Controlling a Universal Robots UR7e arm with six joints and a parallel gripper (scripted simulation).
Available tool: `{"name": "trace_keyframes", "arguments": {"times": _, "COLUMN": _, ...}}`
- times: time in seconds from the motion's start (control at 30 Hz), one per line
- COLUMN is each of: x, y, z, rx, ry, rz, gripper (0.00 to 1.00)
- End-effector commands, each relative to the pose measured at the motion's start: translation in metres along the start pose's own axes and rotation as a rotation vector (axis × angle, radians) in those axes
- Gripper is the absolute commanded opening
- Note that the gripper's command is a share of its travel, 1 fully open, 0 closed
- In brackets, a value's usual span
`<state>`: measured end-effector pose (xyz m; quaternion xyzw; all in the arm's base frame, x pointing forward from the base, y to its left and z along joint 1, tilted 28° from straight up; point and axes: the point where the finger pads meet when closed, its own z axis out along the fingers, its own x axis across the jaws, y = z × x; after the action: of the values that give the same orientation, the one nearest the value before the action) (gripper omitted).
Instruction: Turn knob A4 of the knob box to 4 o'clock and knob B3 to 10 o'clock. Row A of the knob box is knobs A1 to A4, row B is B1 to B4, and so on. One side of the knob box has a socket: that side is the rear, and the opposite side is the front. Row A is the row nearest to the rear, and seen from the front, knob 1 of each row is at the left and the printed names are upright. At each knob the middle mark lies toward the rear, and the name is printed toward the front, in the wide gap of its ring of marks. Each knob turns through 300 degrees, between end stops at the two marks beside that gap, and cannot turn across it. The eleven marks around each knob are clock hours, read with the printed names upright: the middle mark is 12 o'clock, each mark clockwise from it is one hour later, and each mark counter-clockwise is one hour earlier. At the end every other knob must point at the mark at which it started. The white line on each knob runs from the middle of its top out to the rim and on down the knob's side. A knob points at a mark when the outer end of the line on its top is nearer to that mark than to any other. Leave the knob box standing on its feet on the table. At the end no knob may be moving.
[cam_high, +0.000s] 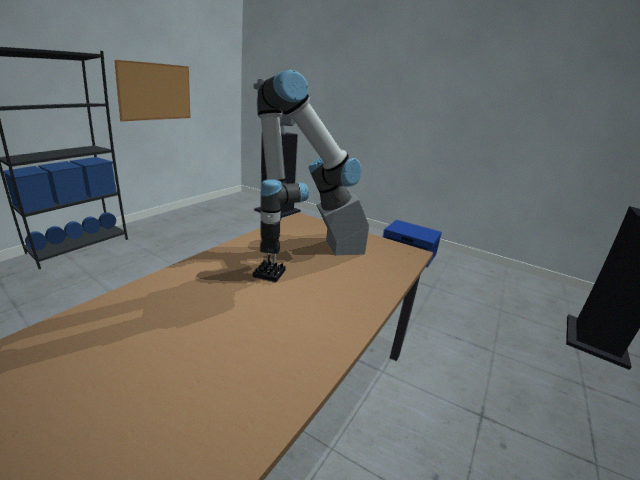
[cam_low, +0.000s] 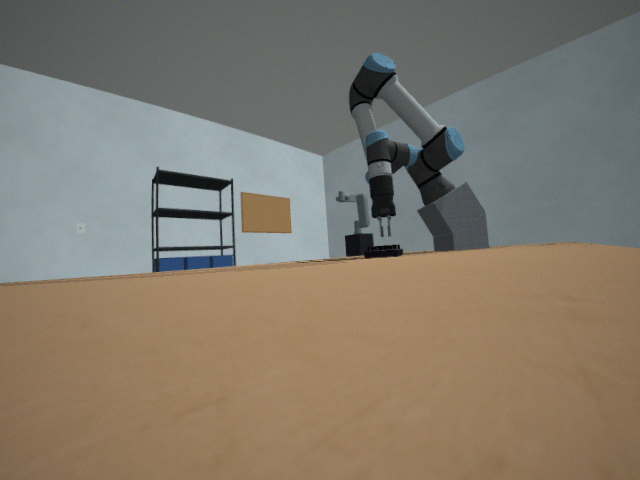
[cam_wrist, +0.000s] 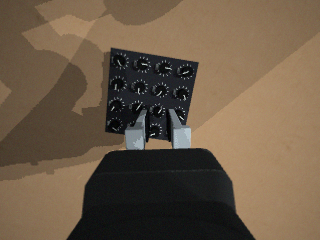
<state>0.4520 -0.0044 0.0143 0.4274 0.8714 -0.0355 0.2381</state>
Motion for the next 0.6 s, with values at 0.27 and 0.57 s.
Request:
{"name": "trace_keyframes", "arguments": {"times": 0.27, "x": 0.0000, "y": 0.0001, "z": -0.0012, "rx": 0.000, "ry": 0.000, "rz": 0.000, "gripper": 0.46}}
{"name": "trace_keyframes", "arguments": {"times": 0.57, "x": 0.0000, "y": 0.0001, "z": -0.0035, "rx": 0.000, "ry": 0.000, "rz": 0.000, "gripper": 1.00}}
